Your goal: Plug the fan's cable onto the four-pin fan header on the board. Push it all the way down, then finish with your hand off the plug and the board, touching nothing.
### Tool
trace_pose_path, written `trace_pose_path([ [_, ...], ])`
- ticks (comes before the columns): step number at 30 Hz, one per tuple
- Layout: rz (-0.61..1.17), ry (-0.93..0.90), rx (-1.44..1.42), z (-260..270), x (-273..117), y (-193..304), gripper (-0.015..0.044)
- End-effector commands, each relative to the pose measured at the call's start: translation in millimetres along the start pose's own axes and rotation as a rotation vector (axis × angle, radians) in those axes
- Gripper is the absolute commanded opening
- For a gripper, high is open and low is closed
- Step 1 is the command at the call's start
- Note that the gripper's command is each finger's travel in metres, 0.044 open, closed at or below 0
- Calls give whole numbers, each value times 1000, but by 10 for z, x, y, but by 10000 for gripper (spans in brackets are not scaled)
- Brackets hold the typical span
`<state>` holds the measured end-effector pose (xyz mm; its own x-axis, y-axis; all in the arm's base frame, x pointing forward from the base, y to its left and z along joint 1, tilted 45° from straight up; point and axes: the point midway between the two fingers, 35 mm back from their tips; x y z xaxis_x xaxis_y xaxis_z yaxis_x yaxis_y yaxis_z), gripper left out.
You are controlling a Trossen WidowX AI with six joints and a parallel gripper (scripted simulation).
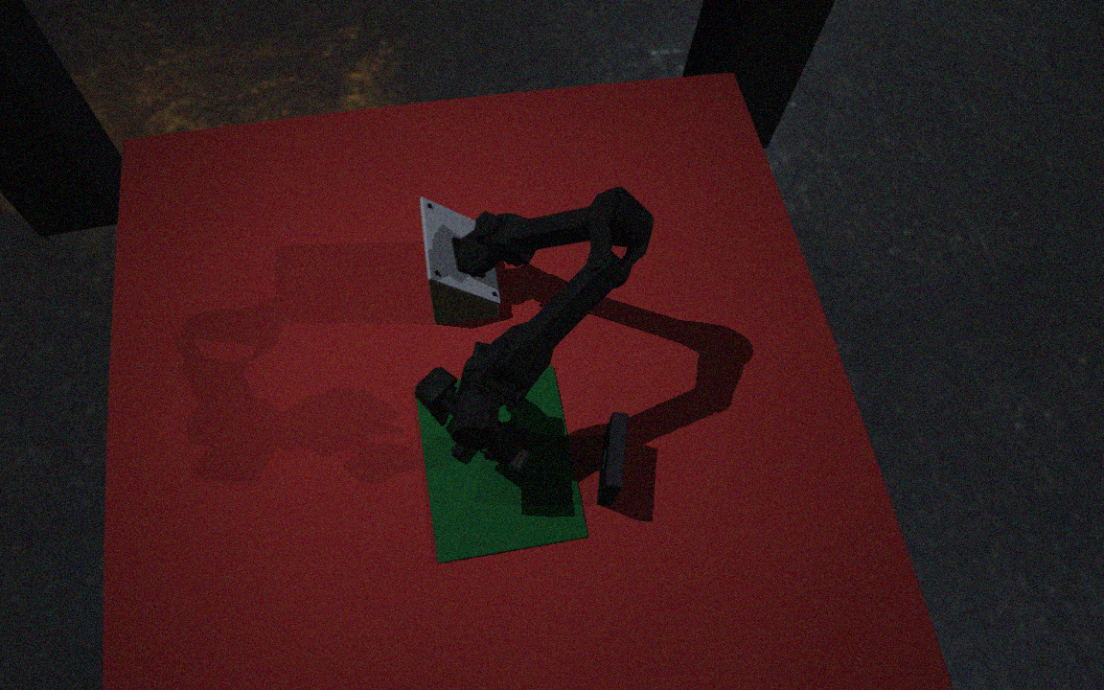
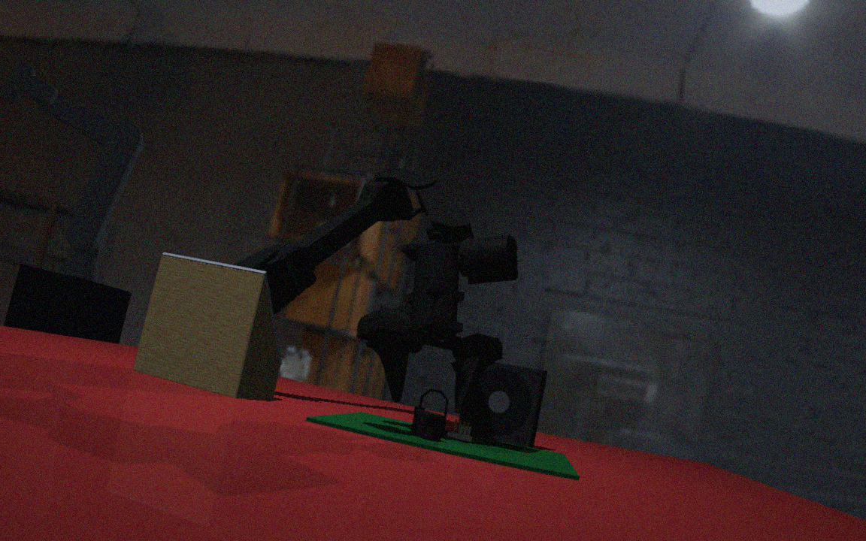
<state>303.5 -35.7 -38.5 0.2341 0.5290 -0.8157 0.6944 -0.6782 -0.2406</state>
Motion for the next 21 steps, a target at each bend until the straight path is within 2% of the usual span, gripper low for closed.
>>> trace_pose_path([
  [1,-7,3,9,6,82,-41,440],
  [12,-7,4,9,4,165,-69,440],
  [19,-3,0,2,1,146,-50,256],
  [21,-3,0,2,1,146,-50,243],
])
Point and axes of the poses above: the point midway between the two fingers, 35 mm back from their tips, its own x axis out along the fingers, its own z axis across the jaws, y = z × x, and after that the axes turned 6 degrees about -x, right-handed
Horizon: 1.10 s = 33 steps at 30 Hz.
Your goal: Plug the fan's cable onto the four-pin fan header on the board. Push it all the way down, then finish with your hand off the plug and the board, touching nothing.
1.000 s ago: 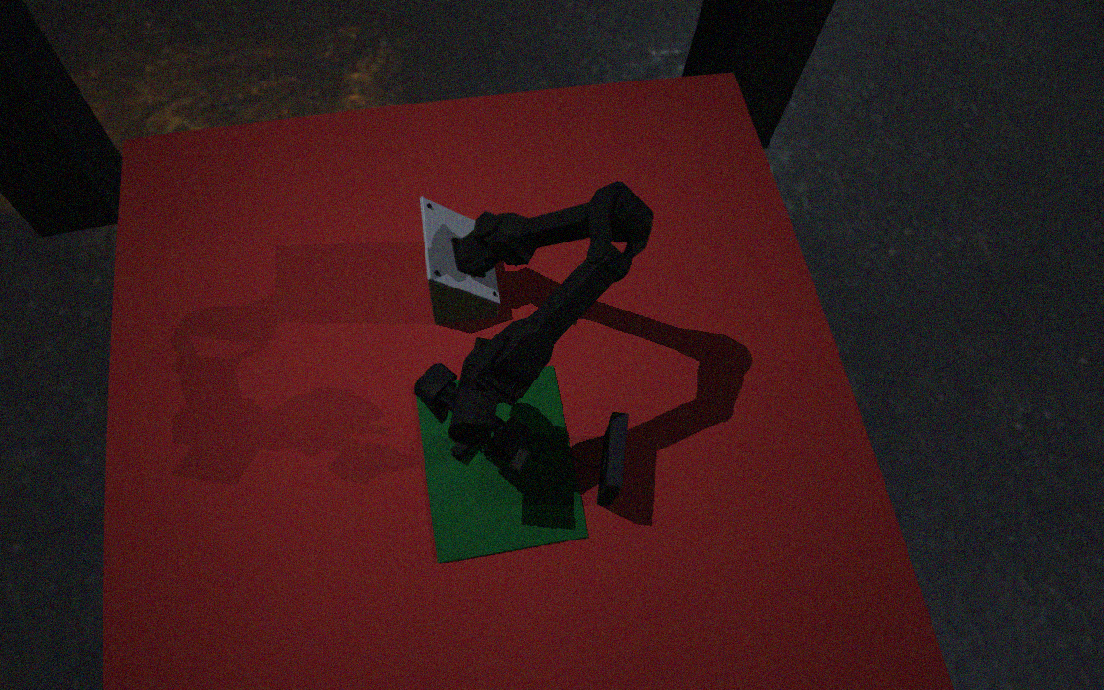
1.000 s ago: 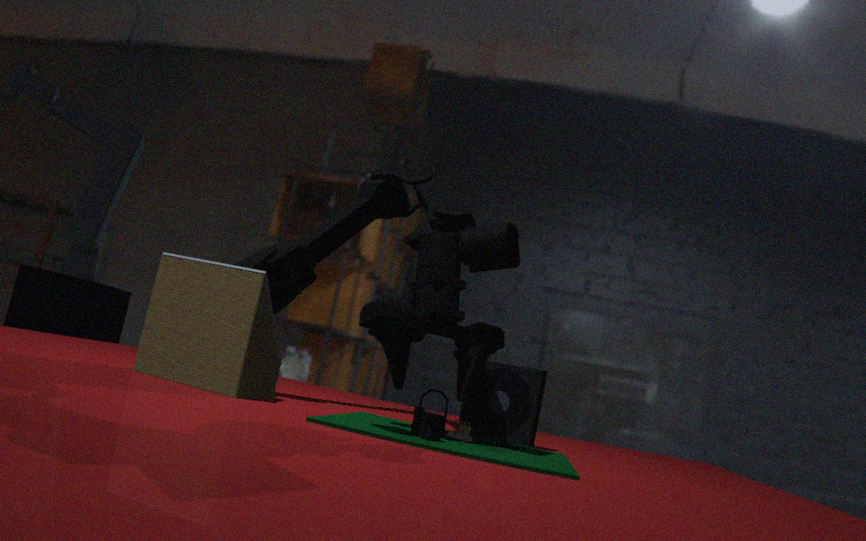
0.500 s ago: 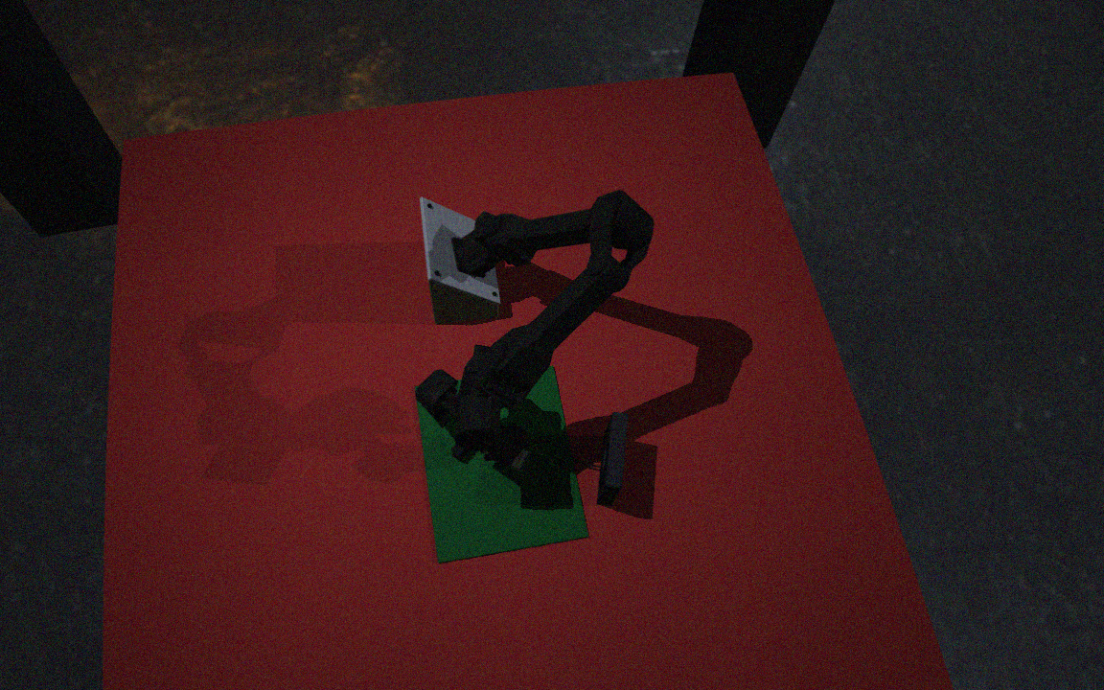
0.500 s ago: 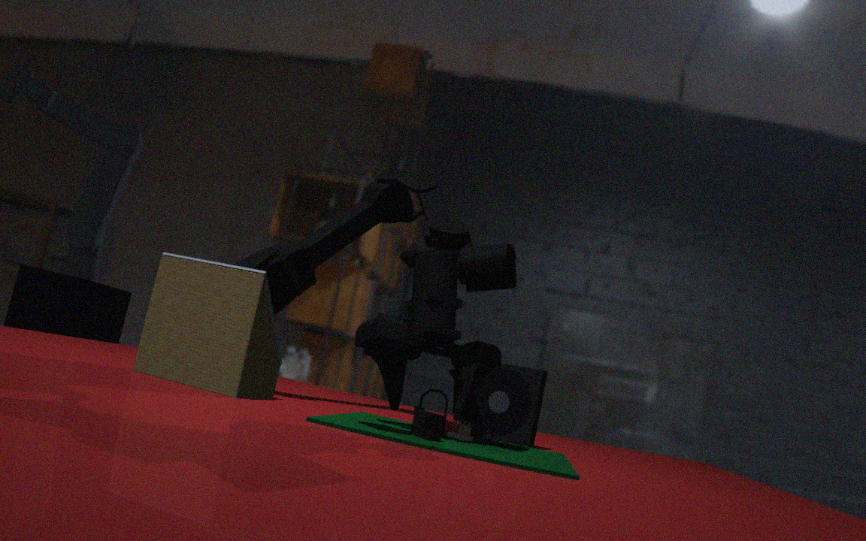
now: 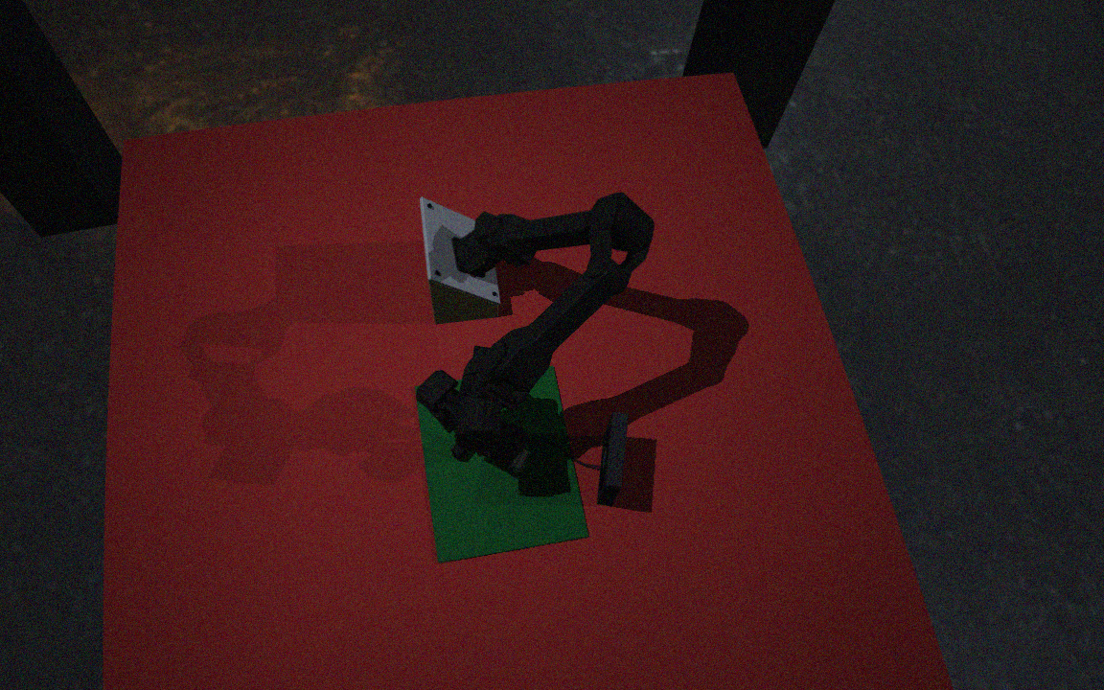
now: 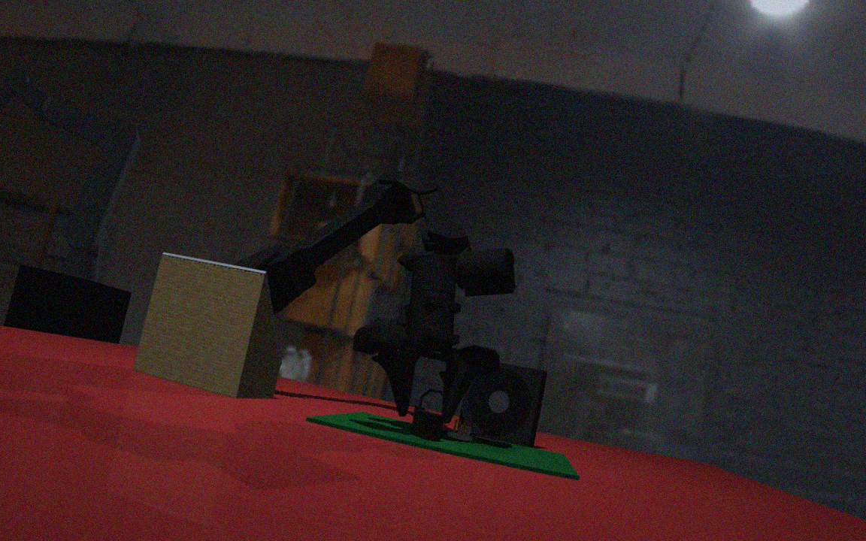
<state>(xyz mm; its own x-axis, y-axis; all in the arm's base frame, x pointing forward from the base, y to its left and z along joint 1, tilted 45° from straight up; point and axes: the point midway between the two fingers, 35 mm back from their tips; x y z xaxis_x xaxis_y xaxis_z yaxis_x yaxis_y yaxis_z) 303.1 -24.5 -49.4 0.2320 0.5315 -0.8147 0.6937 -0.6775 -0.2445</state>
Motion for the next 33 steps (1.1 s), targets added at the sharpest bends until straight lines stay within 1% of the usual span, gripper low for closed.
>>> trace_pose_path([
  [1,1,0,-1,-2,-2,3,236],
  [27,1,0,-1,-2,-2,3,63],
  [29,1,0,-1,-2,-20,11,10],
  [30,1,-1,0,-2,-43,21,0],
  [33,1,-2,0,-2,-126,57,0],
])
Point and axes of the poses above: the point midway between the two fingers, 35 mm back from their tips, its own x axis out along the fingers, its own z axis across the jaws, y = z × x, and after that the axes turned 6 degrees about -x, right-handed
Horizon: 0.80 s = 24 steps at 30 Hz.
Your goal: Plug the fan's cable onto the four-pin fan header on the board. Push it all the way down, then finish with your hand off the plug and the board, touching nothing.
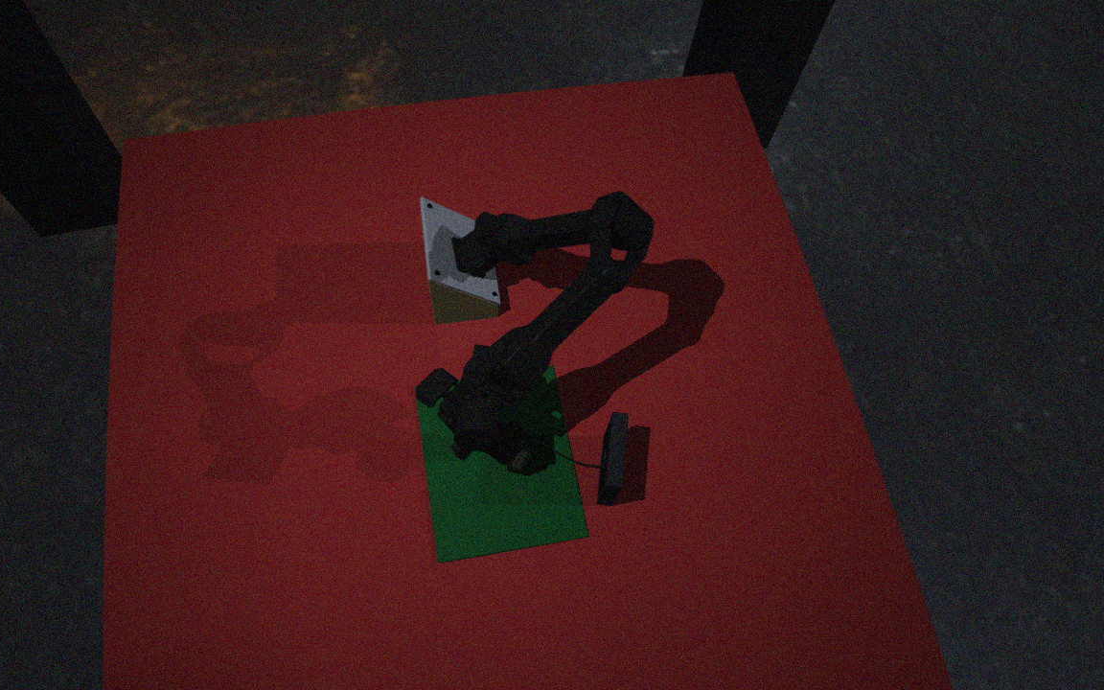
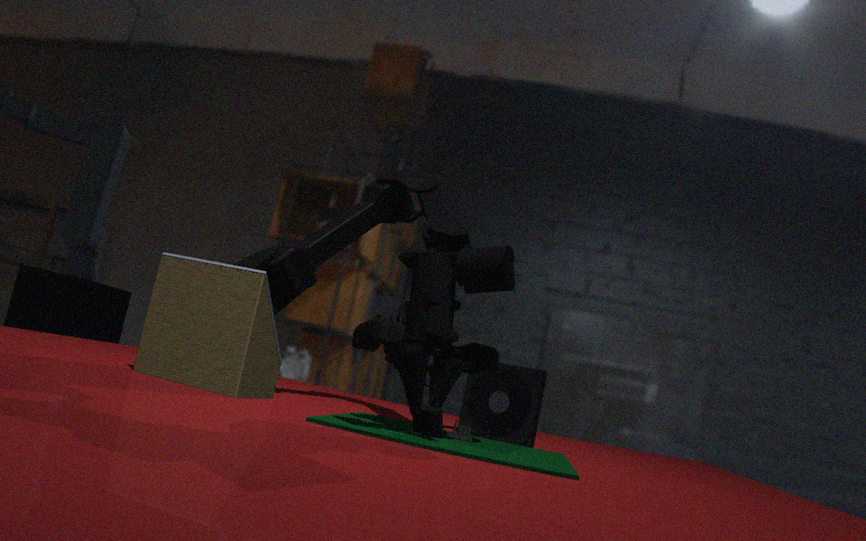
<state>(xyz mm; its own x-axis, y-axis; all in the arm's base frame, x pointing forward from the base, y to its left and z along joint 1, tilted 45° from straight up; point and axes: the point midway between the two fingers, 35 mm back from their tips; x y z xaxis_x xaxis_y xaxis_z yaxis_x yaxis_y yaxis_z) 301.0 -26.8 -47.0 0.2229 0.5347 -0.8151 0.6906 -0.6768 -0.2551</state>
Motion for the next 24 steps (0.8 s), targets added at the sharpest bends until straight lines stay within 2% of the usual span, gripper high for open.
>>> trace_pose_path([
  [1,10,3,-7,-14,-118,71,0],
  [24,7,3,-2,21,-827,223,0],
])
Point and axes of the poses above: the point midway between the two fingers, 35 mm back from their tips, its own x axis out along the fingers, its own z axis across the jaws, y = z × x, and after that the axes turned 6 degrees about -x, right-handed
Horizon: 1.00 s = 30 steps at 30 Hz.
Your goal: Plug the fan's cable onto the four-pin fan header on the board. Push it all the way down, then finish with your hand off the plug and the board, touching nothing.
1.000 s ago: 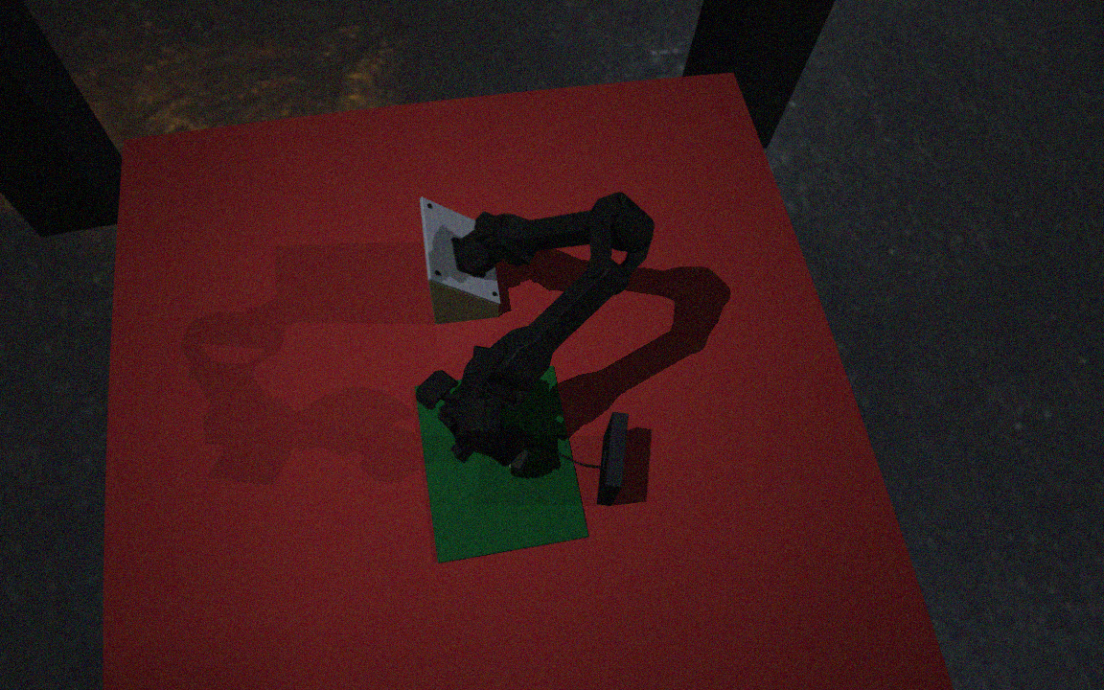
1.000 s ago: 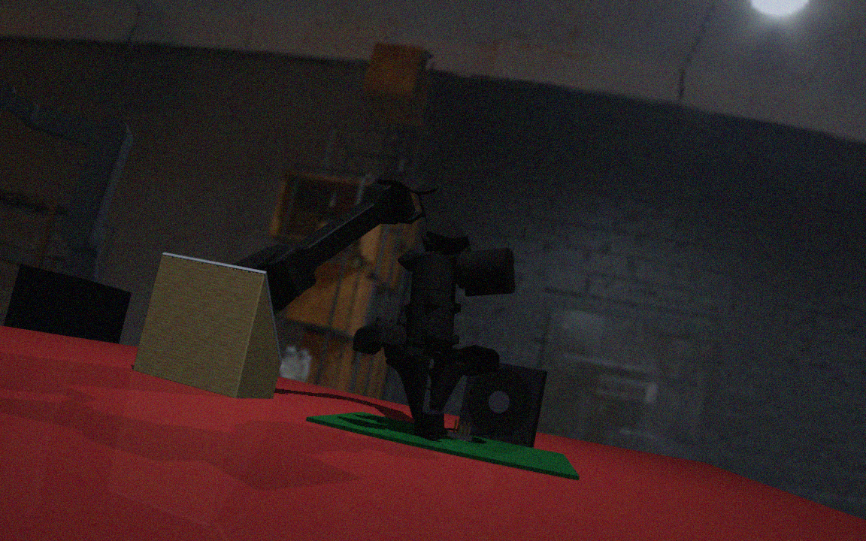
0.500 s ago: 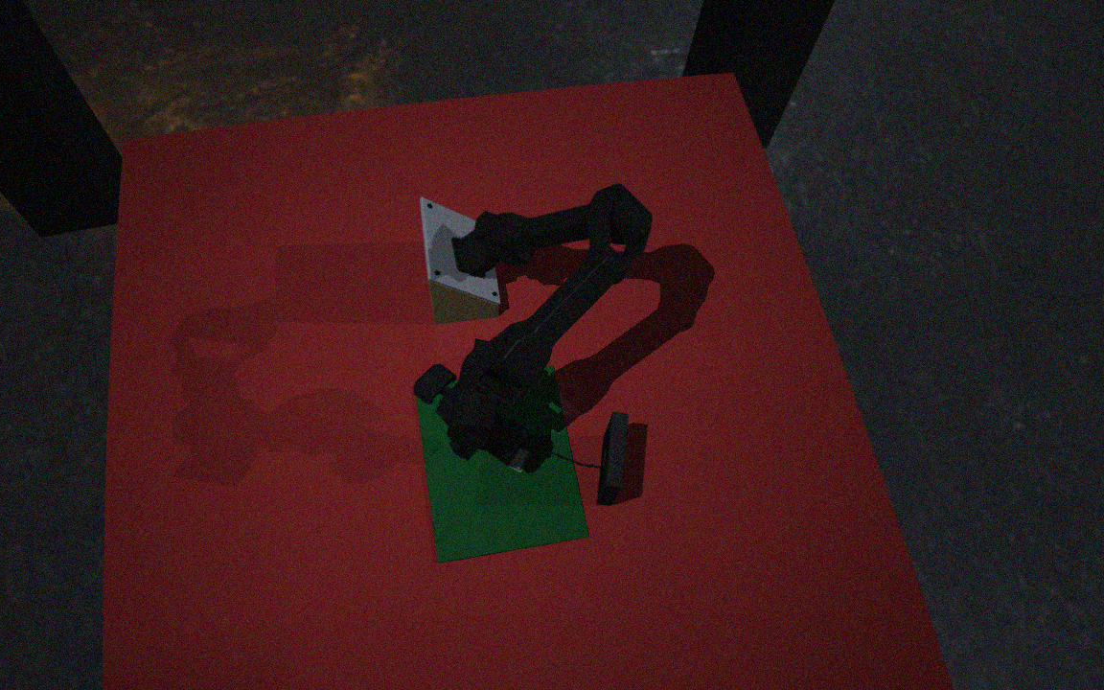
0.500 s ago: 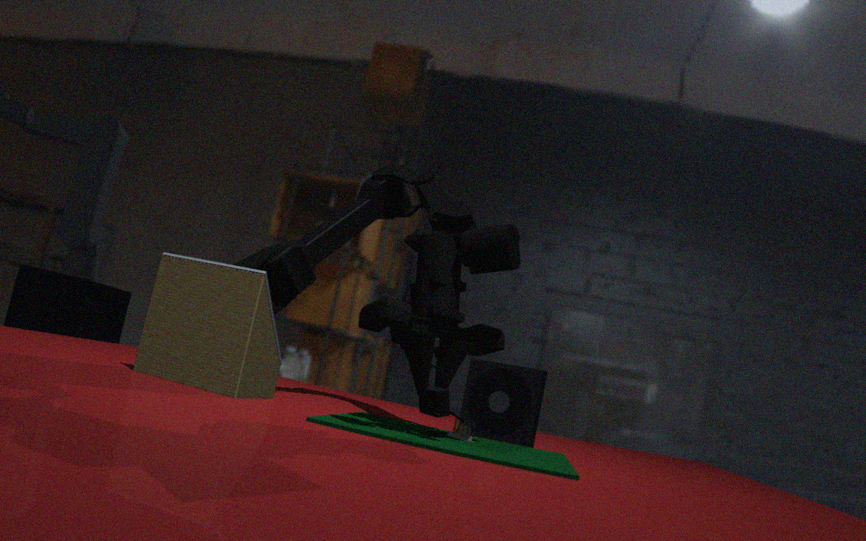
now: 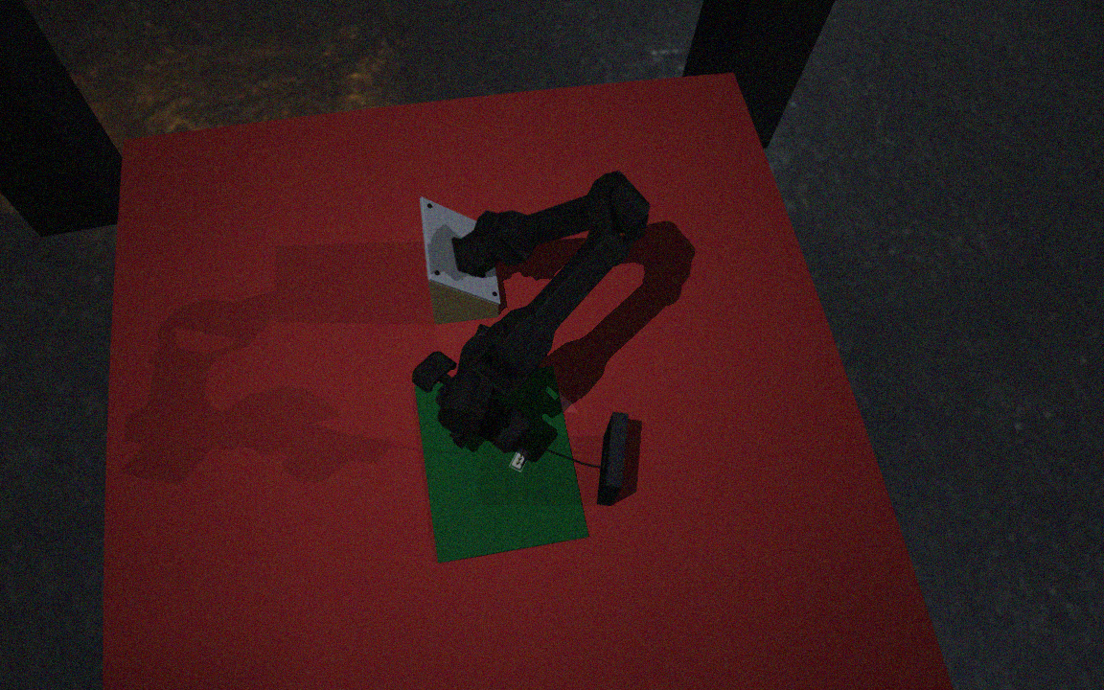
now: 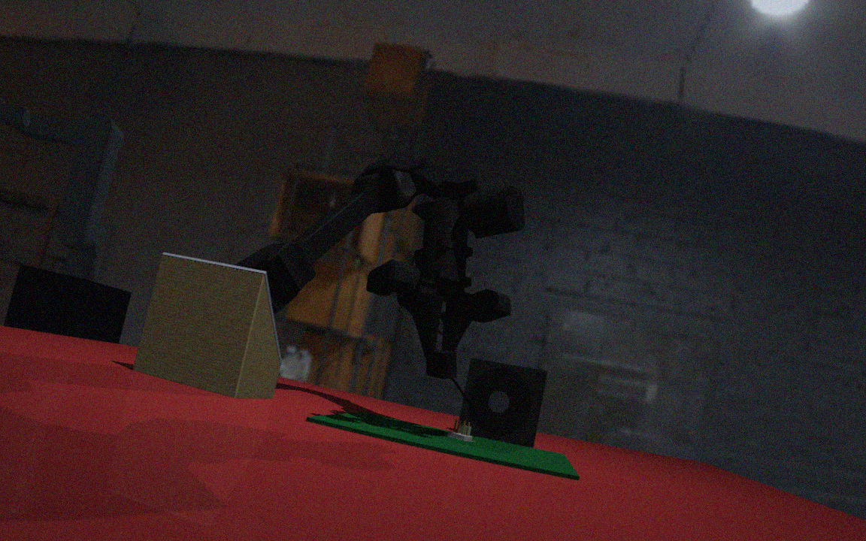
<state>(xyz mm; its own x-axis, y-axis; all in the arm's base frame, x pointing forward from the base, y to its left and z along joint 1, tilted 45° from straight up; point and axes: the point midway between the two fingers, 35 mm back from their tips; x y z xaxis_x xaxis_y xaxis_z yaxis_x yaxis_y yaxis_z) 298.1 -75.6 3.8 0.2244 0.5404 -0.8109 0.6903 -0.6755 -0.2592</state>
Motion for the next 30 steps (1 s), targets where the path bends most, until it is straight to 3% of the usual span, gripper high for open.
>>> trace_pose_path([
  [1,11,-2,-3,19,-179,44,0],
  [9,8,-1,20,25,-260,48,0],
  [30,-45,-18,738,27,-254,91,0],
])
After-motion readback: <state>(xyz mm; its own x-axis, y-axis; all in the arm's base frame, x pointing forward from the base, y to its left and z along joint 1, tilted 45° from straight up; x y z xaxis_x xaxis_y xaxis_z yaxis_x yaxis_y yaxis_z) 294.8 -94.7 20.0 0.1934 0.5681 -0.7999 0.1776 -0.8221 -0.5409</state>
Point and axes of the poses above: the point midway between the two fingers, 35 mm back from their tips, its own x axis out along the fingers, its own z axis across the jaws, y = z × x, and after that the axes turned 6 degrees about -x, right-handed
